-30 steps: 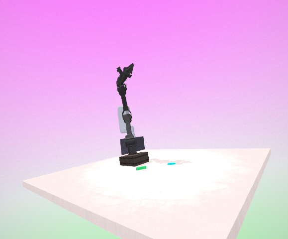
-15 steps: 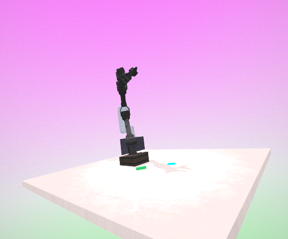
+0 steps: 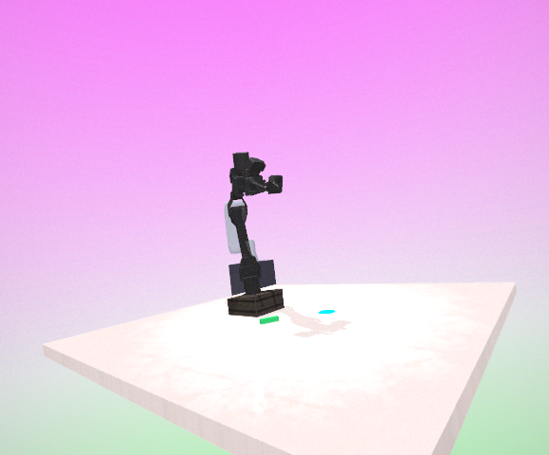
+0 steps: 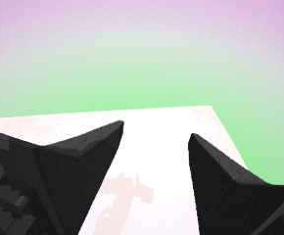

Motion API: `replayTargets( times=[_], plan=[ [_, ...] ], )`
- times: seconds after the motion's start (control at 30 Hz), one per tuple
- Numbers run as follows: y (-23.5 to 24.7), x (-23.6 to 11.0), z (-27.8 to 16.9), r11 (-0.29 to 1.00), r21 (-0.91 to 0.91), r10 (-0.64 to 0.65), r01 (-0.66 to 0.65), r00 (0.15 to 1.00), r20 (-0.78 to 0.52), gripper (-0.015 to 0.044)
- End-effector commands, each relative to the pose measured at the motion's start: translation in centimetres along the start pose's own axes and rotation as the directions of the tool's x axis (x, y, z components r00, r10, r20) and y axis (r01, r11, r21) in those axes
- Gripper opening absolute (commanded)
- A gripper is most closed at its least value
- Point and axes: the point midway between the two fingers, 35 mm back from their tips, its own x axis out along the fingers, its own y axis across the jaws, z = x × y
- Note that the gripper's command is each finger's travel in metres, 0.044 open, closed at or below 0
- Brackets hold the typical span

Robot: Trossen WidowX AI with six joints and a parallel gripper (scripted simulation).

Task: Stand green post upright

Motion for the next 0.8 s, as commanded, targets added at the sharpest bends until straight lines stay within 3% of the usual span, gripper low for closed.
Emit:
replayTargets(
  times=[0.0, 0.17, 0.37, 0.67, 0.77],
  plan=[
    [-0.2, 2.5, -5.0, 0.986, -0.164, -0.013, -0.016, 0.984, -0.175, 0.0232],
    [0.0, 4.4, -11.9, 0.915, -0.376, -0.022, -0.146, 0.912, -0.409, 0.0232],
    [0.6, 4.7, -19.9, 0.737, -0.522, -0.030, -0.430, 0.750, -0.661, 0.0232],
    [1.8, 1.6, -30.2, 0.289, -0.387, -0.056, -0.876, 0.388, -0.920, 0.0232],
    [1.9, 1.2, -30.9, 0.247, -0.358, -0.060, -0.900, 0.355, -0.933, 0.0232]
  ],
)
